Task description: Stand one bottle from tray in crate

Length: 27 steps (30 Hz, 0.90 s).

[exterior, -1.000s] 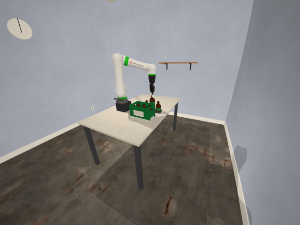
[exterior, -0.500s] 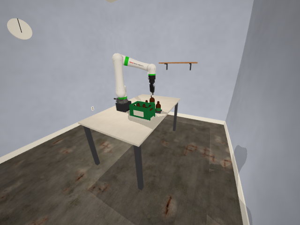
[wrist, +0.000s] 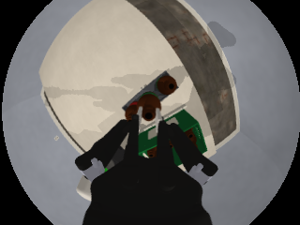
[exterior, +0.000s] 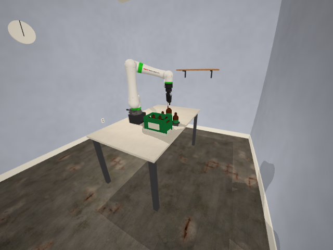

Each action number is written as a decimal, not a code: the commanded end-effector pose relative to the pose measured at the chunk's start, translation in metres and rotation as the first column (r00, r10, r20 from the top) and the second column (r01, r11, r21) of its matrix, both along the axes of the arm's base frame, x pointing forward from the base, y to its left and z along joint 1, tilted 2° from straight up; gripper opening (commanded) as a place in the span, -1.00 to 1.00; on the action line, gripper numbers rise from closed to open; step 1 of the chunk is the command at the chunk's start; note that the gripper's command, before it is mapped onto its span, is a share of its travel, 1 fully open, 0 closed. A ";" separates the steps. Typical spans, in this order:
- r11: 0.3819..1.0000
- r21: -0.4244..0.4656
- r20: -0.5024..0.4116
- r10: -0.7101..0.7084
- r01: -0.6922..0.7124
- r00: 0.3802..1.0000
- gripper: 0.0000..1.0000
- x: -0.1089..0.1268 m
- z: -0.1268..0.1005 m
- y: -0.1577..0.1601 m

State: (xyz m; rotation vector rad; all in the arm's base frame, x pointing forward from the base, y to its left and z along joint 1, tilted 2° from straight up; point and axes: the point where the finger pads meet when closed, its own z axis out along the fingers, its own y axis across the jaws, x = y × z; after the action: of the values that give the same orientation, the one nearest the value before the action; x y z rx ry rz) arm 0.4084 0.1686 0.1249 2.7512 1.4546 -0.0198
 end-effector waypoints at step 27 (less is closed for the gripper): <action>1.000 0.000 0.000 0.000 0.000 1.000 -1.00 0.000 0.026 0.001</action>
State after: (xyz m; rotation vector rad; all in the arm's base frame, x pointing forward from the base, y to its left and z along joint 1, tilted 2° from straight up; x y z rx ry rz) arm 0.4084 0.1693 0.1494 2.7512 1.4546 -0.0198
